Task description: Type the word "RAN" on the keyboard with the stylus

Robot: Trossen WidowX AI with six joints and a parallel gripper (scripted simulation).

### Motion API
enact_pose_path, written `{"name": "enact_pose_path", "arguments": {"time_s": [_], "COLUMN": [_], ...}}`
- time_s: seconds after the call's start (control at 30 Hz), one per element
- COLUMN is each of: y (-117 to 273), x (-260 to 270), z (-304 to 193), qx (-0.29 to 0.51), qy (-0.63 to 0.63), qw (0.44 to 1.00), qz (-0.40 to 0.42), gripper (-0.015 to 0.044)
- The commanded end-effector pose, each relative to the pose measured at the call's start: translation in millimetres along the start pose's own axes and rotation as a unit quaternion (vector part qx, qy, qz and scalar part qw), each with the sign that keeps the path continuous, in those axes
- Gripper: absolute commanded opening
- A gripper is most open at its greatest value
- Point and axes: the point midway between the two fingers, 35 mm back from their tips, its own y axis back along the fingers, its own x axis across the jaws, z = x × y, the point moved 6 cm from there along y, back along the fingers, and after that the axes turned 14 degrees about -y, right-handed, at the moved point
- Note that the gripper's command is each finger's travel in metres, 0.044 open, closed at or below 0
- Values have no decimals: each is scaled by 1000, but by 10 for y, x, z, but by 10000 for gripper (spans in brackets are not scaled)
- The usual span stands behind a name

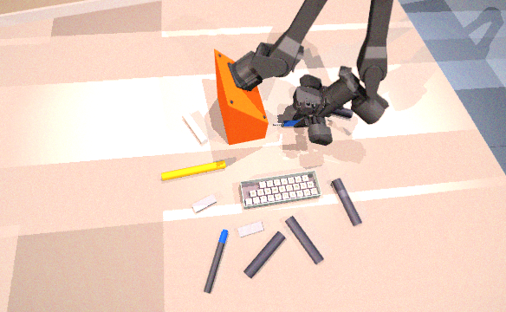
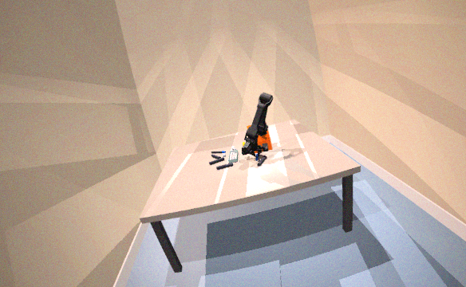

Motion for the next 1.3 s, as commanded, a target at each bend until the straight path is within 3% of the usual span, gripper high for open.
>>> {"name": "enact_pose_path", "arguments": {"time_s": [0.0, 0.5, 0.73, 1.27], "y": [3, 430, 403, 517], "x": [-1, 60, 65, 321], "z": [0, 234, 238, 85], "qx": [0, 0, -5, -52], "qy": [0, 0, 0, 202], "qw": [1000, 1000, 1000, 978], "qz": [-1, 1, 1, -1], "gripper": [0, 0, 0, 0]}}
